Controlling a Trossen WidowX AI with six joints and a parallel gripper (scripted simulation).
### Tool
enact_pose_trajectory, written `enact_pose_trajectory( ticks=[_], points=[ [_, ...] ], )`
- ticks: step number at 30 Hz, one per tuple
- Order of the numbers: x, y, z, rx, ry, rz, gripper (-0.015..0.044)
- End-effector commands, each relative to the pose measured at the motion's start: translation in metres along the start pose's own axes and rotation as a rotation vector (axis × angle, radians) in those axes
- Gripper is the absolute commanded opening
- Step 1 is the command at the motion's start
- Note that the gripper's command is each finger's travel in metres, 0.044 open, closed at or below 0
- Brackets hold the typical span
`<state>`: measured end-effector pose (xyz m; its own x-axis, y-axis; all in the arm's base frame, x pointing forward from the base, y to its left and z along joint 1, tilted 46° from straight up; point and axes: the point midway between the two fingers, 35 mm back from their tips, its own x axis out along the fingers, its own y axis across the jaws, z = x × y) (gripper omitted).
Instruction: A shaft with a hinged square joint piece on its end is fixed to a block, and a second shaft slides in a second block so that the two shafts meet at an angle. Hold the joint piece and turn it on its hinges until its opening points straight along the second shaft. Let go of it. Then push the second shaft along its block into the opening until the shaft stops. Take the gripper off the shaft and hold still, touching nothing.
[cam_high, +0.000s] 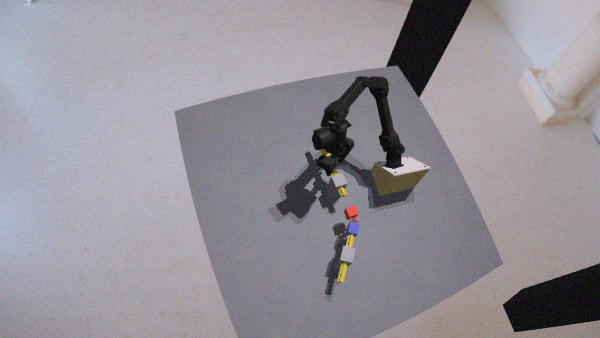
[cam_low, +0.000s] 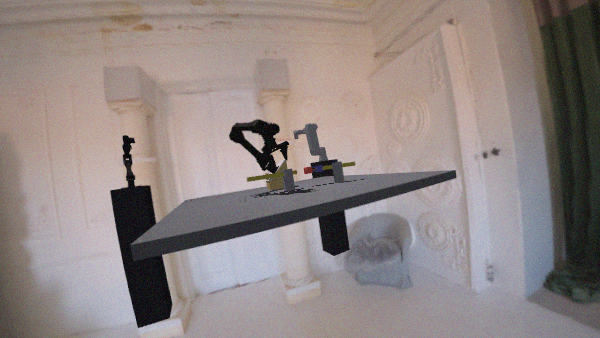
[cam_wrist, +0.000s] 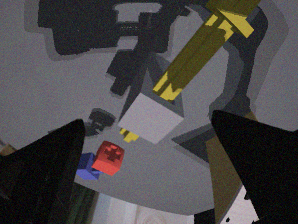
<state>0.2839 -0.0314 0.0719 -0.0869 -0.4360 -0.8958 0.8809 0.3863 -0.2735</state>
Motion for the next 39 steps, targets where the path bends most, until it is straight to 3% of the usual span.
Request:
enact_pose_trajectory(
  ticks=[1, 28, 39],
  points=[
    [-0.008, -0.010, 0.019, -0.142, -0.045, -0.023, 0.0440],
    [-0.052, -0.086, 0.106, -0.959, -0.137, -0.318, 0.0440],
    [-0.051, -0.089, 0.109, -0.928, -0.142, -0.322, 0.0440]
  ],
)
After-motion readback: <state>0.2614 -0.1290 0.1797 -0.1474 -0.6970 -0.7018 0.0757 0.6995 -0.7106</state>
